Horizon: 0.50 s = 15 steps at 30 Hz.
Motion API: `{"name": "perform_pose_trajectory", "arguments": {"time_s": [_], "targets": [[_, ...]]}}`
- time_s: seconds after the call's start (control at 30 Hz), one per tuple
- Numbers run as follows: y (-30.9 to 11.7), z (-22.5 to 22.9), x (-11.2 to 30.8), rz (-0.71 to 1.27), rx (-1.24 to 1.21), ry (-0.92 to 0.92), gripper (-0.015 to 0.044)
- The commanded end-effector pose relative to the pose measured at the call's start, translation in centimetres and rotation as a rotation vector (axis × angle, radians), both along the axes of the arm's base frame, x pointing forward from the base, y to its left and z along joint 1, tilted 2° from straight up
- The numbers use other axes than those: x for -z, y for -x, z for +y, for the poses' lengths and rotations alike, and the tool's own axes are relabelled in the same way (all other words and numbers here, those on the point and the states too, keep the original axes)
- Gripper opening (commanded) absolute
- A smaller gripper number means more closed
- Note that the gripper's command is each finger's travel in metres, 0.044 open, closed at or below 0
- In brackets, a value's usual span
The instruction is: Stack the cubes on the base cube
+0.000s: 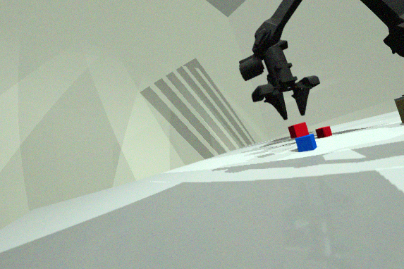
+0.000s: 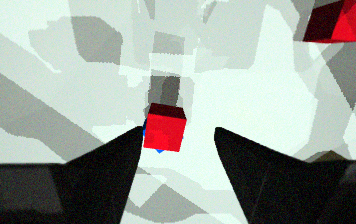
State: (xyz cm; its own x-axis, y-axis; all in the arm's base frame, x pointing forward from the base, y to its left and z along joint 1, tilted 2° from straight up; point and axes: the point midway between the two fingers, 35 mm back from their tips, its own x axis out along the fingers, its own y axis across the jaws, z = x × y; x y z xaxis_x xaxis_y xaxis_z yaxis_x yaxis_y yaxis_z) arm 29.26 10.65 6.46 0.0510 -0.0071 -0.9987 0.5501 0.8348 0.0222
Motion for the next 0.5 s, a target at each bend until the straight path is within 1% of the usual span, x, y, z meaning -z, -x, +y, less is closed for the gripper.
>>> {"name": "perform_pose_trajectory", "arguments": {"time_s": [0.0,0.47], "targets": [[-0.4,-2.0,-0.4,0.004,-0.140,0.007,0.0265],[-0.8,-8.7,-1.8,0.010,-0.684,0.040,0.0265]]}}
